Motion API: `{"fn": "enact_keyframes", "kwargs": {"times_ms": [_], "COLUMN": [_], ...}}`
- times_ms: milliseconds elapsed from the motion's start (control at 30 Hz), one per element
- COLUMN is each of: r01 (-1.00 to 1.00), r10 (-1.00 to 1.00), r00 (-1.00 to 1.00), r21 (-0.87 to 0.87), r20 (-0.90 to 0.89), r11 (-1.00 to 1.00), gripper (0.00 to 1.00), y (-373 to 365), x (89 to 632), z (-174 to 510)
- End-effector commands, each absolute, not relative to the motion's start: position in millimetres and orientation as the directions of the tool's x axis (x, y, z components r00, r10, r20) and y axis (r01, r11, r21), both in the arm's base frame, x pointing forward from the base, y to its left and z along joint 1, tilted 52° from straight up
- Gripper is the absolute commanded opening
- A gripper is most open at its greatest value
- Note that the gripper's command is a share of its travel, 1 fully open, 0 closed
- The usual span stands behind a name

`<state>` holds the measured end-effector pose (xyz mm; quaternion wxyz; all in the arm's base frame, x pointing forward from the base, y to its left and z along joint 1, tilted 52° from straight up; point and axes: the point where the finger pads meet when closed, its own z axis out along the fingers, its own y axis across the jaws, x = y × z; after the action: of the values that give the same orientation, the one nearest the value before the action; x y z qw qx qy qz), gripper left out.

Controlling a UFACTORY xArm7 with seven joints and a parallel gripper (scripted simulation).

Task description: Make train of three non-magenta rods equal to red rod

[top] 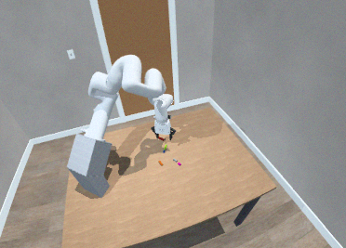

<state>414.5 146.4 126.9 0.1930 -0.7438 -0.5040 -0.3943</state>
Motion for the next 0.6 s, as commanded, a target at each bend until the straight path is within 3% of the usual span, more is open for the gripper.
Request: {"fn": "enact_keyframes", "kwargs": {"times_ms": [0, 567], "r01": [0.901, 0.901], "r10": [0.597, 0.597], "r00": [0.181, 0.181], "r21": [0.112, 0.112], "r20": [0.781, 0.781], "r11": [-0.419, -0.419], "gripper": [1.0, 1.0], "y": [146, 130], "x": [415, 406], "z": [128, 142]}}
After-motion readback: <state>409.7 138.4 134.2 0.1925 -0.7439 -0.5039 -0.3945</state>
